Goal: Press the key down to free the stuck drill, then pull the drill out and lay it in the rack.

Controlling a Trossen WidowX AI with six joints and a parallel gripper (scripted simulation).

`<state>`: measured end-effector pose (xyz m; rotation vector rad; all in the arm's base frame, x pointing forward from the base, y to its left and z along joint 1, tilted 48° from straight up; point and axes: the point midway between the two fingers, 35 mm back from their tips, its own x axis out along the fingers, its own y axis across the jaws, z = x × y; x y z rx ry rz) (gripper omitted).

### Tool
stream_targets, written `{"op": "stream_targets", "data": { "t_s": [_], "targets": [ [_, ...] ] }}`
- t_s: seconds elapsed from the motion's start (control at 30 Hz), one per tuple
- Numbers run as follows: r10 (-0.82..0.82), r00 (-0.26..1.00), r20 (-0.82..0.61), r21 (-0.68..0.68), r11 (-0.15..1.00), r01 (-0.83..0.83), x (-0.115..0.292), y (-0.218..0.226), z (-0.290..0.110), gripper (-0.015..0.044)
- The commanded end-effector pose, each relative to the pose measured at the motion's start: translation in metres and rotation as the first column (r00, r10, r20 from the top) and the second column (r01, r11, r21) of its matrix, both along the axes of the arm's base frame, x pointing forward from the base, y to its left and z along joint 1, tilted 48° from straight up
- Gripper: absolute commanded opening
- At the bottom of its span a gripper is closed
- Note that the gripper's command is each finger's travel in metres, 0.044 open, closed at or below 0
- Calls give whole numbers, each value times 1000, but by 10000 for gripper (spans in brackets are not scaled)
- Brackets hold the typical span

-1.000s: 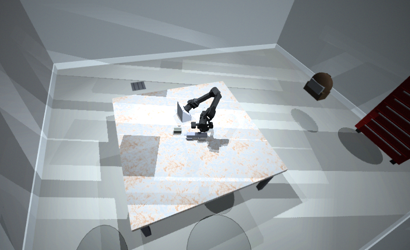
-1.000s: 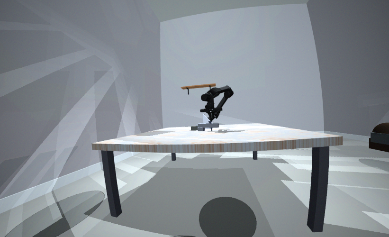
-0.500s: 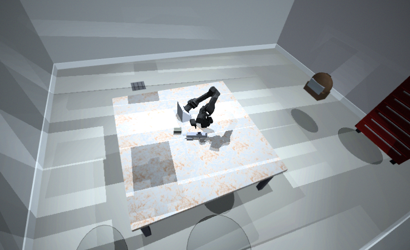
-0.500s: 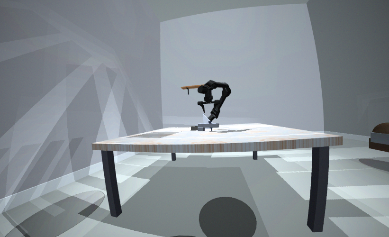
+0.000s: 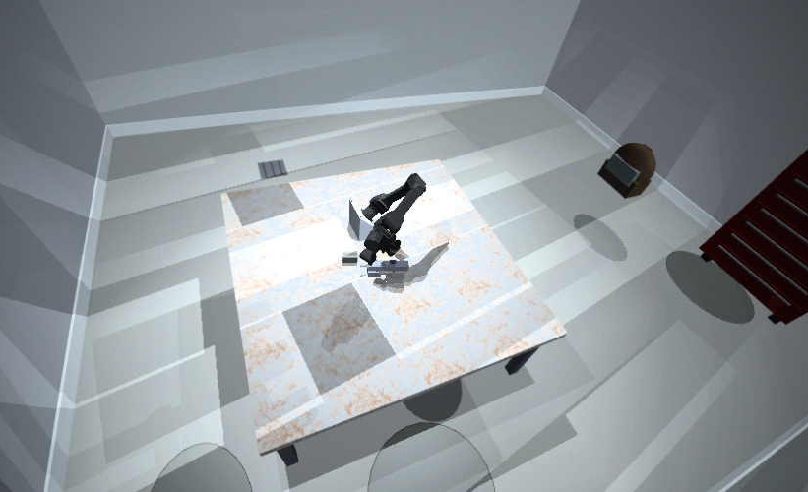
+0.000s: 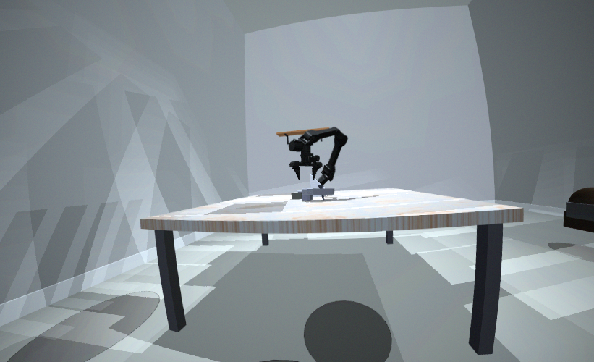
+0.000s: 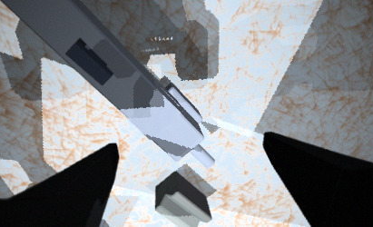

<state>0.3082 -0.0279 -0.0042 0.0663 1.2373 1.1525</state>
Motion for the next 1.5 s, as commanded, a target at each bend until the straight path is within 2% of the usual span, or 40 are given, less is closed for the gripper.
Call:
{"op": "stream_targets", "data": {
  "t_s": [0.0, 0.17, 0.87, 1.47],
  "targets": [
    [322, 894, 313, 20, 938, -345, -29, -10, -63, 440],
    [427, 781, 455, -7, 879, -476, -39, -12, -83, 440],
    [429, 779, 458, -8, 878, -479, -39, -12, -84, 440],
    [428, 779, 458, -8, 878, -478, -41, 13, -97, 440]
  ]
}}
